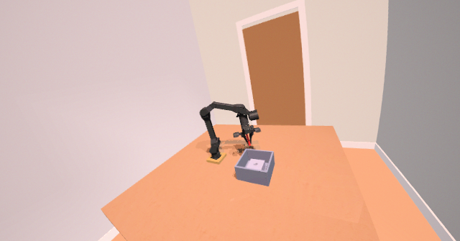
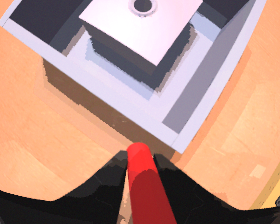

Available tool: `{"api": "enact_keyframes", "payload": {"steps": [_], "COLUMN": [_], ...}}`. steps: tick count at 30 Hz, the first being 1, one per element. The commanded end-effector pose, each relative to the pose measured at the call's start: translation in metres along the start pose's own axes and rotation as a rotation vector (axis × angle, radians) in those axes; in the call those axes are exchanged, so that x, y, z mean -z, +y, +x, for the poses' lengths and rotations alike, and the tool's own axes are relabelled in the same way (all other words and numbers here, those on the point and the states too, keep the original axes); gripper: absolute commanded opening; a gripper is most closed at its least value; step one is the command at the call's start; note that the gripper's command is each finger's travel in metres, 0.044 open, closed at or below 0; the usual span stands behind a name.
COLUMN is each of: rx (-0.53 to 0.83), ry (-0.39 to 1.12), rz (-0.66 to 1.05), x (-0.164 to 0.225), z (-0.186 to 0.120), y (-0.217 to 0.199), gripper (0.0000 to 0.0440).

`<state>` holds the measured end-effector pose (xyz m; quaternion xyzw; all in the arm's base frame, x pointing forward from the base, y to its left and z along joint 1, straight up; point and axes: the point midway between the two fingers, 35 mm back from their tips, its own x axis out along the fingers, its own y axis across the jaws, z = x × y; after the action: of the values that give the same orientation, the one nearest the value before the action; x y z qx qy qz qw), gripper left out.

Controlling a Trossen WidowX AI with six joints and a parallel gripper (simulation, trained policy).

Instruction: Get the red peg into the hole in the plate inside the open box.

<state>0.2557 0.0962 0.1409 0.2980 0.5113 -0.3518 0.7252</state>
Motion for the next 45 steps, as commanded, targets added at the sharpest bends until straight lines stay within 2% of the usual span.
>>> {"api": "enact_keyframes", "payload": {"steps": [1,19,36,39,43,45], "rx": [-0.009,-0.003,-0.007,-0.007,-0.006,0.002], "ry": [-0.023,-0.058,0.033,0.052,0.074,0.077], "rz": [0.028,0.057,-0.093,-0.117,-0.13,-0.137], "x": [-0.017,-0.094,-0.108,-0.107,-0.108,-0.112], "z": [0.001,0.044,0.088,0.094,0.099,0.099], "y": [0.004,0.01,0.006,0.005,0.005,0.003], "gripper": [0.0,0.0001,0.0001,0.0039,0.0132,0.0149]}}
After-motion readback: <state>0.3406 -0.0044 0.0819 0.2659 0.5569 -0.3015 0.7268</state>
